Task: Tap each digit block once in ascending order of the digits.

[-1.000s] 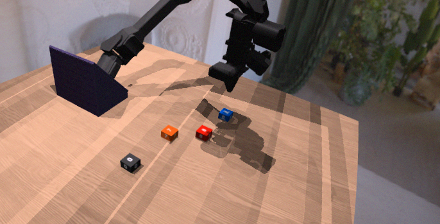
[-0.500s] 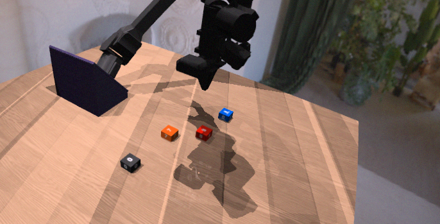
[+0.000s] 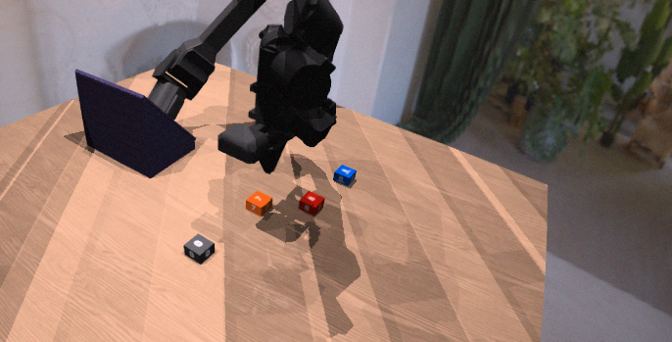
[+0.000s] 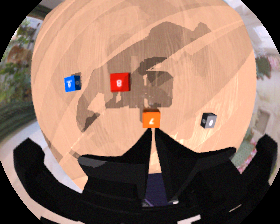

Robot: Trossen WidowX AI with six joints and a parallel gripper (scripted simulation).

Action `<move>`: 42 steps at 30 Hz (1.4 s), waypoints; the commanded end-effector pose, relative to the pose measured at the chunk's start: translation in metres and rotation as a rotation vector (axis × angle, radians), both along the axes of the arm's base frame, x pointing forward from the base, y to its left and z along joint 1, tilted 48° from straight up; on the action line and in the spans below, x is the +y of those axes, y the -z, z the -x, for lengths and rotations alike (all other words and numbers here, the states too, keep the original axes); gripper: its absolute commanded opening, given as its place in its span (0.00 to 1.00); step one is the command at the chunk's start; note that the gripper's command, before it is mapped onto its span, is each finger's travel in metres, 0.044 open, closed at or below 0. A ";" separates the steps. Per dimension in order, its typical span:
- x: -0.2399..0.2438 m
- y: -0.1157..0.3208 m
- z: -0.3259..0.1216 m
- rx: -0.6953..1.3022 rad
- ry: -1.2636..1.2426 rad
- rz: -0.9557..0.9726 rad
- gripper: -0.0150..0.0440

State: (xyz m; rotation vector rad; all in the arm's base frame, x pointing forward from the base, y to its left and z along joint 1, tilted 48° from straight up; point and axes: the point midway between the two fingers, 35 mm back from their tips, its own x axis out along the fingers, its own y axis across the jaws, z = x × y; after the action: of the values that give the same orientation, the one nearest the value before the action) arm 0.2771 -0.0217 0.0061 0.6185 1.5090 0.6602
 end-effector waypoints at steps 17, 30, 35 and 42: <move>0.039 0.034 0.007 0.009 0.000 -0.011 0.29; 0.048 0.042 0.008 0.009 0.000 -0.012 0.29; 0.025 0.022 0.007 0.009 0.000 -0.011 0.29; -0.005 -0.004 0.002 0.009 0.001 -0.005 0.29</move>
State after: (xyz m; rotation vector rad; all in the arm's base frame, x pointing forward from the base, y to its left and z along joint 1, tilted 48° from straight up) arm 0.2701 -0.0008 -0.0100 0.6361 1.5292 0.6710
